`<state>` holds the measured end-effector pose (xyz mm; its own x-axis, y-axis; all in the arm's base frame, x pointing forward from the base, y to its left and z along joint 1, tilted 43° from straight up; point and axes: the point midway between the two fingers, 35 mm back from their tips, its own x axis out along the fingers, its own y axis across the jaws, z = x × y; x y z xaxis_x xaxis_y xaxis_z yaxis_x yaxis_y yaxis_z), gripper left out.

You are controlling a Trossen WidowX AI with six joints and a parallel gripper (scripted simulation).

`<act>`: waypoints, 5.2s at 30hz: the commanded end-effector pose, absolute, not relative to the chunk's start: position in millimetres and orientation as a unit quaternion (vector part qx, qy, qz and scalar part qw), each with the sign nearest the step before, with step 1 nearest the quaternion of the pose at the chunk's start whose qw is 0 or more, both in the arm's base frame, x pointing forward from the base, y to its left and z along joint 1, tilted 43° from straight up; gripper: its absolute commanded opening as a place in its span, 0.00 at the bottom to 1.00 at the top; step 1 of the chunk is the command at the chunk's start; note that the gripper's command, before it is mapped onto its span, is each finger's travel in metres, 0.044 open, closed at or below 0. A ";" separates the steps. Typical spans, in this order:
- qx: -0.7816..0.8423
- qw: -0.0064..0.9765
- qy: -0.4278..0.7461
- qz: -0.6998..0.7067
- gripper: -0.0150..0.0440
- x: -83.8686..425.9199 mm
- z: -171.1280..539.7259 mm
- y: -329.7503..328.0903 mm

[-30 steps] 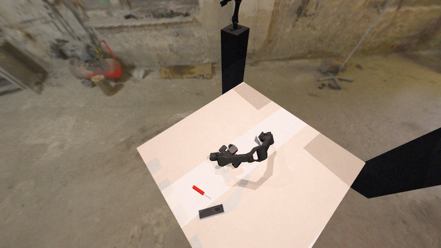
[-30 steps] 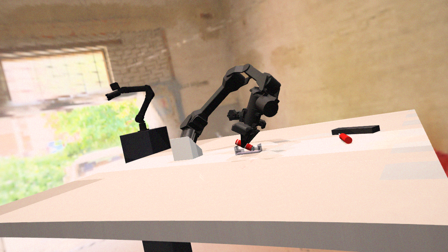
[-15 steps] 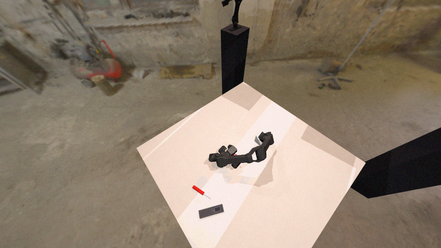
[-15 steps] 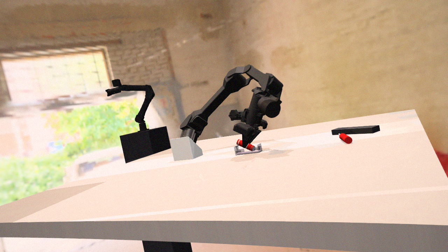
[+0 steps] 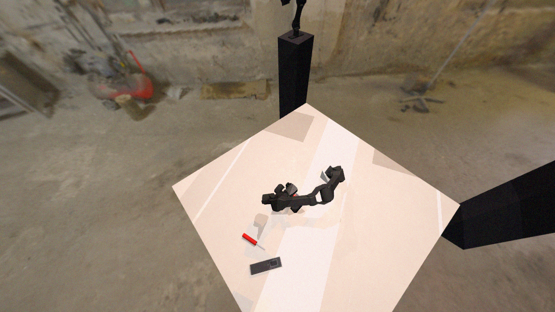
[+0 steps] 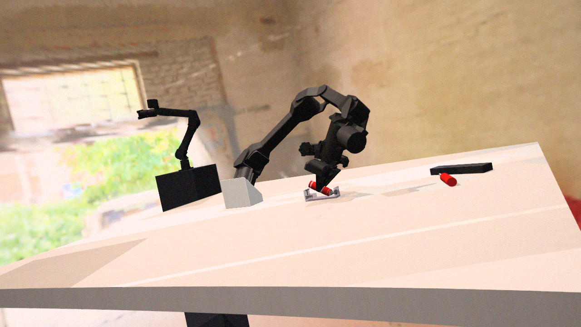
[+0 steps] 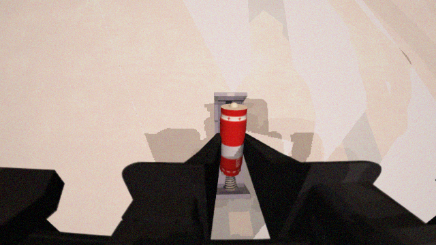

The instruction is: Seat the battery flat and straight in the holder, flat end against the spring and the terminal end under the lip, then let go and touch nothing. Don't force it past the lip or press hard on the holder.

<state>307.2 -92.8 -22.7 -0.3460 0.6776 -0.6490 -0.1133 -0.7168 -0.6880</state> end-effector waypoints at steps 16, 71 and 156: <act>-0.528 0.257 -0.268 0.764 0.37 318.3 -22.9 -94.8; -0.621 0.286 -0.225 0.694 0.37 312.7 -31.4 -91.2; -0.701 0.300 -0.184 0.621 0.37 289.7 -33.1 -80.2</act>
<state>290.3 -80.6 -33.2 0.1633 0.6293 -0.7598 -0.1126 -0.7532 -0.6481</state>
